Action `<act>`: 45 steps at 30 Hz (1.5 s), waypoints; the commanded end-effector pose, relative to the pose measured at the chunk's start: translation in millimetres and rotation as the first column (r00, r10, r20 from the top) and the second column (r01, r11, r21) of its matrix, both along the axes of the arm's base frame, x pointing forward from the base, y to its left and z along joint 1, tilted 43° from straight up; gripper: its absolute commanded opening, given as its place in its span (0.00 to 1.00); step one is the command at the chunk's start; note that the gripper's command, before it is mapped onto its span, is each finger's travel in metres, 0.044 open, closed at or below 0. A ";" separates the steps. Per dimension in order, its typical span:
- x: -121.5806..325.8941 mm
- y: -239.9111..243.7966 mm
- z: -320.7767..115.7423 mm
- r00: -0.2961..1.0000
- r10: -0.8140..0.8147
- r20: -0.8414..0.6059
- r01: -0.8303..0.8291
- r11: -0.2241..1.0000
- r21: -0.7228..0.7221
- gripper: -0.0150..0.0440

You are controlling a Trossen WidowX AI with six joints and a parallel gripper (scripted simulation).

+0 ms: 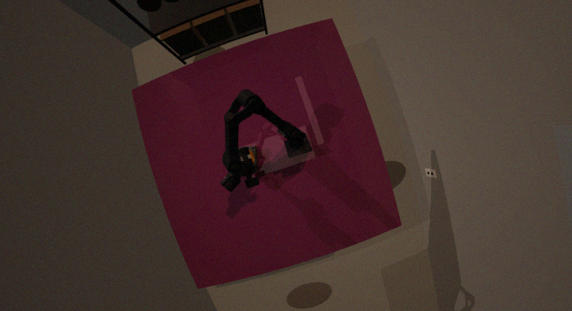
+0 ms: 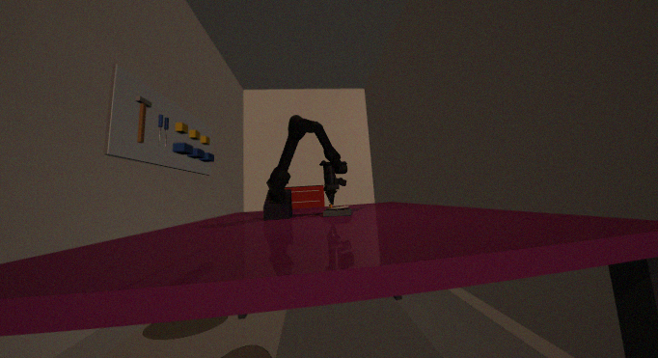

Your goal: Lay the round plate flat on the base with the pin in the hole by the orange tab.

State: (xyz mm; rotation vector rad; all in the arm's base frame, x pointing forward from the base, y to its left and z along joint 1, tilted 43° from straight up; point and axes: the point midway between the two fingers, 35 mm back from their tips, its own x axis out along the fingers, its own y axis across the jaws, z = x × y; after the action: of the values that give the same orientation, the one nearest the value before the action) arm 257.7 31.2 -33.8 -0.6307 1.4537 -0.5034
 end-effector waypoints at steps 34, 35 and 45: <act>-21.5 -17.3 8.8 1.000 -0.010 -0.021 0.010 1.000 -0.008 0.25; -21.8 -17.9 9.3 1.000 -0.010 -0.021 0.010 1.000 -0.008 0.25; -24.4 -23.6 14.4 1.000 -0.010 -0.022 0.010 1.000 -0.008 0.25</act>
State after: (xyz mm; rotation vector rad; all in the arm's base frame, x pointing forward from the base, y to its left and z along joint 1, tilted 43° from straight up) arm 236.5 12.9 -20.6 -0.6241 1.4675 -0.5048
